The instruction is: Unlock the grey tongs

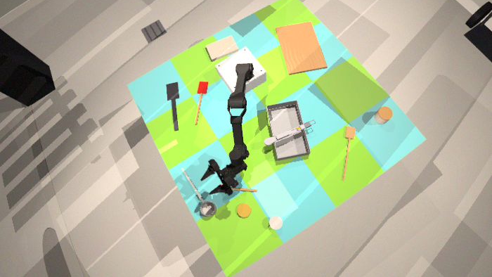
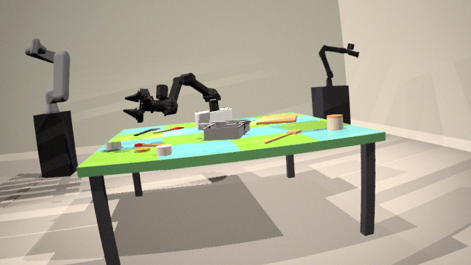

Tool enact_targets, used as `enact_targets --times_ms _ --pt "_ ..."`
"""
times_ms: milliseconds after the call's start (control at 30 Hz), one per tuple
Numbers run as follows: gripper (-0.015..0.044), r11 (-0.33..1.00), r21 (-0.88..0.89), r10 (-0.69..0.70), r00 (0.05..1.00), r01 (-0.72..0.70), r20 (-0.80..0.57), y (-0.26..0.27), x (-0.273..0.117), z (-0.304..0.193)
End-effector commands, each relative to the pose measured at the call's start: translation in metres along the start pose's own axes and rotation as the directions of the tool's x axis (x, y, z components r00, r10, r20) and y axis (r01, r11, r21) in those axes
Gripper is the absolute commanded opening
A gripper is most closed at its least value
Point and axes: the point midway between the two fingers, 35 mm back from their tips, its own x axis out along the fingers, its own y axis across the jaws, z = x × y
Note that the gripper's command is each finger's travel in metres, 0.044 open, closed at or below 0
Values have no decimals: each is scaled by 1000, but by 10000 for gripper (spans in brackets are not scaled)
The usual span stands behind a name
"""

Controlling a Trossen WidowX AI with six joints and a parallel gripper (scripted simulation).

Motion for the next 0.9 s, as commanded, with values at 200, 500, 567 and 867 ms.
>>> enact_targets --times_ms 200,500,567,867 --pt "260 973 -137 198 978 -187 63 28 -46 39" --pt "260 748 -451 595 793 -488 129 64 -172 88" --pt "260 669 -521 674 728 -530 126 67 -205 91" --pt "260 280 -770 916 399 -574 35 54 -345 74"
